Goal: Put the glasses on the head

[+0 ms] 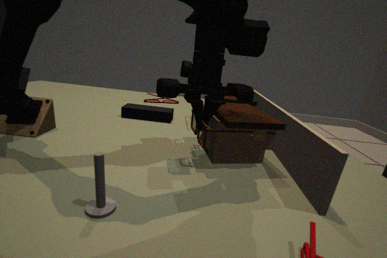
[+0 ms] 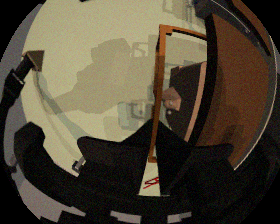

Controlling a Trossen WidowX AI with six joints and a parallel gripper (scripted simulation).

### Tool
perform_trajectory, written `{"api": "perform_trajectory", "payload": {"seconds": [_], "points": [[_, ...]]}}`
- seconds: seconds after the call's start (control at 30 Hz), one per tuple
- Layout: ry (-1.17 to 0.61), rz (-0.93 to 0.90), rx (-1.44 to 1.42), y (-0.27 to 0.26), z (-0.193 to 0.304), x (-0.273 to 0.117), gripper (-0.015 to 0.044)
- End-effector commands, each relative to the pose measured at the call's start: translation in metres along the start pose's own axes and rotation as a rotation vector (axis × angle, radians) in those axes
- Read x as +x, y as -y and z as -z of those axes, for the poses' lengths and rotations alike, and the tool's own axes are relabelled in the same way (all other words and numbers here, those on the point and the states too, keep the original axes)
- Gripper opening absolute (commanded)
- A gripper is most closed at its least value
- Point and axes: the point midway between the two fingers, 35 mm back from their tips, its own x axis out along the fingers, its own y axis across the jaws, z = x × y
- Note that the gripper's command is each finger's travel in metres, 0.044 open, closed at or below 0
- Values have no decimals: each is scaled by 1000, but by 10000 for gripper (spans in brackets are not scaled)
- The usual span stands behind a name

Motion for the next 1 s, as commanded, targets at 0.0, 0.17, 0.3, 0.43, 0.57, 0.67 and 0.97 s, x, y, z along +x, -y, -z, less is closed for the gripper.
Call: {"api": "perform_trajectory", "payload": {"seconds": [0.0,0.17,0.3,0.43,0.57,0.67,0.97], "points": [[-4,-1,-4,0,0,1,0],[-4,-1,-4,0,0,1,0],[-4,-1,-4,0,0,1,0],[-4,-1,-4,0,0,1,0],[0,0,0,0,0,0,6],[-1,0,-1,0,0,1,0],[-5,-1,-4,0,0,6,0]]}}
